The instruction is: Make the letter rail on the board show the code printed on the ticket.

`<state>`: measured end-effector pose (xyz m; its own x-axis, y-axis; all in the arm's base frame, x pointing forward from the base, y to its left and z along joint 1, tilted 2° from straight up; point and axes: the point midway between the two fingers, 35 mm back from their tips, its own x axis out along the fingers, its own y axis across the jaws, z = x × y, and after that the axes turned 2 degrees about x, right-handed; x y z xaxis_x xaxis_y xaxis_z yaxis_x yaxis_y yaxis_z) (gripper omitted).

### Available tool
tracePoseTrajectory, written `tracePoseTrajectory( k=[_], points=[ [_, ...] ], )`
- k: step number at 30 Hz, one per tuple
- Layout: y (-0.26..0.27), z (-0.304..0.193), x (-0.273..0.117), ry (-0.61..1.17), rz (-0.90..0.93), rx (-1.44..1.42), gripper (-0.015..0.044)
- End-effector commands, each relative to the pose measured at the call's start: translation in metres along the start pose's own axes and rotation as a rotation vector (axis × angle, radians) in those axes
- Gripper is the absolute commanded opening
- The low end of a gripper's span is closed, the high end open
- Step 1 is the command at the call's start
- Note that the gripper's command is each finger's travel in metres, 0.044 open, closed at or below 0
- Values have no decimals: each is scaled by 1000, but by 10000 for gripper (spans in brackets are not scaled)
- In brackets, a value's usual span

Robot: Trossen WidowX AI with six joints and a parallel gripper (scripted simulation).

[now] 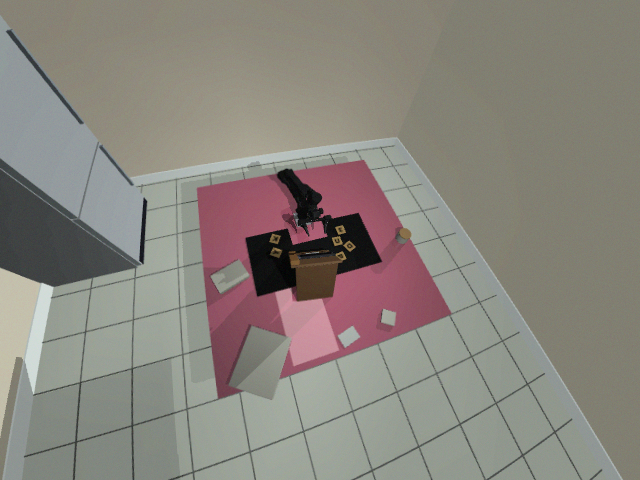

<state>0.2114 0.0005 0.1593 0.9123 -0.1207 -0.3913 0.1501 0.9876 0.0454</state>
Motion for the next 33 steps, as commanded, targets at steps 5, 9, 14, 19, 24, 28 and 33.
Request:
tracePoseTrajectory(
  k=[5, 9, 14, 19, 24, 28, 33],
  points=[
    [-33, -26, 2, 87, -149, 149, 440],
    [-33, -26, 2, 87, -149, 149, 440],
    [-33, -26, 2, 87, -149, 149, 440],
    [-34, -17, -2, 141, -129, 30, 440],
    [-35, 14, -12, 293, -11, -339, 440],
    [-36, 41, -18, 360, 130, -601, 440],
    [-41, 77, -24, 349, 329, -893, 440]
  ],
)
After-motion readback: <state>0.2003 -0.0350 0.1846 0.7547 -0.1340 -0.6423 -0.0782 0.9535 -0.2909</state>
